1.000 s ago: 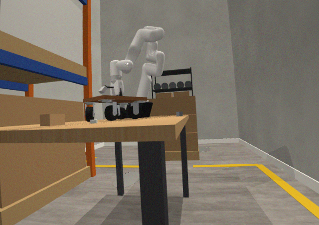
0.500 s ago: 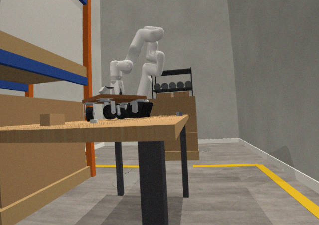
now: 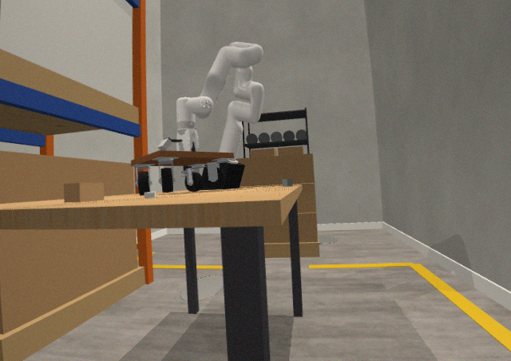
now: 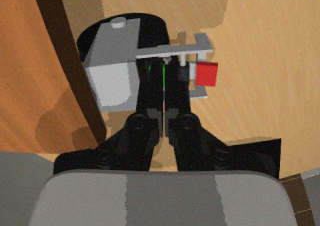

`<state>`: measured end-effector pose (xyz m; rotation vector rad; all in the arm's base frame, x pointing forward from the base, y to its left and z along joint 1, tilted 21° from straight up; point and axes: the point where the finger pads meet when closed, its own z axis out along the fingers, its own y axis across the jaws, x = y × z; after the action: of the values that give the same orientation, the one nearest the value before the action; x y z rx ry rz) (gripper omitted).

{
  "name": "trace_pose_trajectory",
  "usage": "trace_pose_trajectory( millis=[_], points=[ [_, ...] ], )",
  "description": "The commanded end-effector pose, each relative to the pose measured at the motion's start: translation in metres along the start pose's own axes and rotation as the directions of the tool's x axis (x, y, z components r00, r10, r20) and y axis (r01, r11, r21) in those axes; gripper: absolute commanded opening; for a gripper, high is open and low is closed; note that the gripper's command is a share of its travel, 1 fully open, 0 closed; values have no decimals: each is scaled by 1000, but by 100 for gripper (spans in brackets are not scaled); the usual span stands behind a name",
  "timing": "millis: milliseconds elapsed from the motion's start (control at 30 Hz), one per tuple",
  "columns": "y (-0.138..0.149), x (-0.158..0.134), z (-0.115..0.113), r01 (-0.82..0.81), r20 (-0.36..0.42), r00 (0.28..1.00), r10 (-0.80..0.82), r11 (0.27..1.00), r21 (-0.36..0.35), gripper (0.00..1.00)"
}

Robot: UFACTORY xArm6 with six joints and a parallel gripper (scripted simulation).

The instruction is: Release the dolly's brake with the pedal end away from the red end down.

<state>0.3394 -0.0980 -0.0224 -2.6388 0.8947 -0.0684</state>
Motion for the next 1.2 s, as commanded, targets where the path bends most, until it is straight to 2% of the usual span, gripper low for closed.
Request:
trace_pose_trajectory(
  millis=[0,267,867,1167],
  points=[
    [0,-1,1,-1,3,1000,1,1000,0,0],
    [0,-1,-10,-1,3,1000,1,1000,0,0],
    [0,-1,-74,-1,3,1000,1,1000,0,0],
    [0,-1,-78,-1,3,1000,1,1000,0,0]
  ],
)
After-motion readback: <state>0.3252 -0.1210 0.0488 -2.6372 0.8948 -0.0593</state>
